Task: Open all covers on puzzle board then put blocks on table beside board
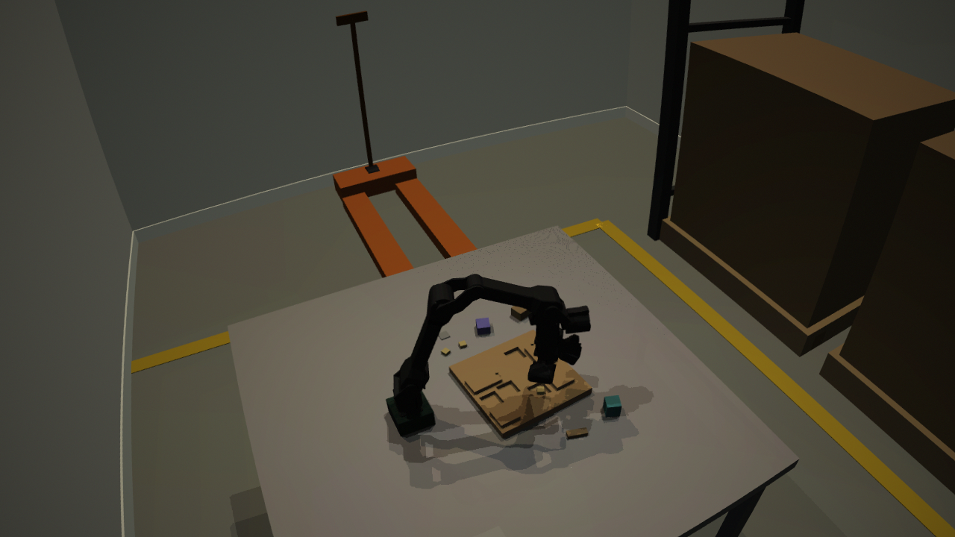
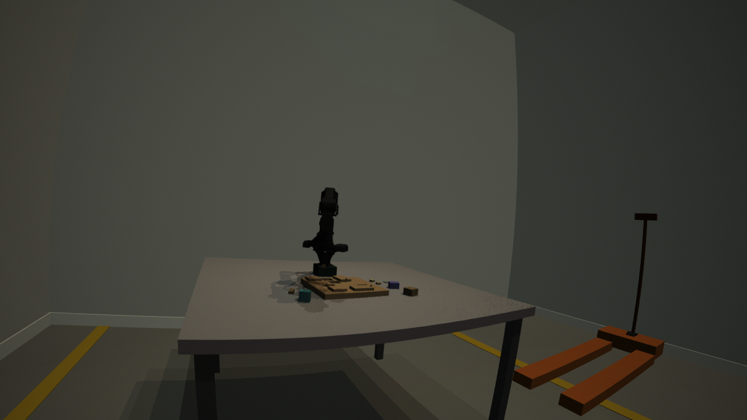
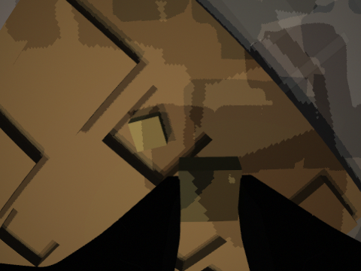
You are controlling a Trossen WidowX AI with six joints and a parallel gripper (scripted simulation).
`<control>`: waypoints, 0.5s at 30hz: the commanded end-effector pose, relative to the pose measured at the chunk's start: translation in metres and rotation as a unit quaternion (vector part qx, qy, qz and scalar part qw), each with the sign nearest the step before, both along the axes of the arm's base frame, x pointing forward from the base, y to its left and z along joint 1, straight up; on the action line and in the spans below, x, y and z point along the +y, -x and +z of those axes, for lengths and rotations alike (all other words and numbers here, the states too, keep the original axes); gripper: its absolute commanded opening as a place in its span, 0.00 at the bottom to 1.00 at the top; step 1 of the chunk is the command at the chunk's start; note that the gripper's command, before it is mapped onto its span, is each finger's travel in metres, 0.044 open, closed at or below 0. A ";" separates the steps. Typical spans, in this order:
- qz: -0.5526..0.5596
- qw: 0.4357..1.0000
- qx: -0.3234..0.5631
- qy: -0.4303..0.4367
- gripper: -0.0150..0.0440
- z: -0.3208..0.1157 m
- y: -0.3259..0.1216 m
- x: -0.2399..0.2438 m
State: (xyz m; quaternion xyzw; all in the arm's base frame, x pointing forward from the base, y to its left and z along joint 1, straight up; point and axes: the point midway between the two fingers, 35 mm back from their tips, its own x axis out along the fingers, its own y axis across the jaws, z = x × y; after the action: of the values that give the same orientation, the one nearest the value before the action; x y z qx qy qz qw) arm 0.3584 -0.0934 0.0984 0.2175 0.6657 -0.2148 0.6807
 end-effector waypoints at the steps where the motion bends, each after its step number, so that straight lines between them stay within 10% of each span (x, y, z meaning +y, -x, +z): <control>1: 0.002 1.000 -0.003 0.001 0.39 0.002 0.002 -0.017; 15: 0.002 1.000 -0.002 0.003 0.39 0.002 0.021 -0.070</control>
State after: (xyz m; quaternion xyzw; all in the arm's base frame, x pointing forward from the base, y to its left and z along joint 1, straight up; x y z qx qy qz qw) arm 0.3412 -0.1499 0.0983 0.2163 0.6658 -0.2160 0.6806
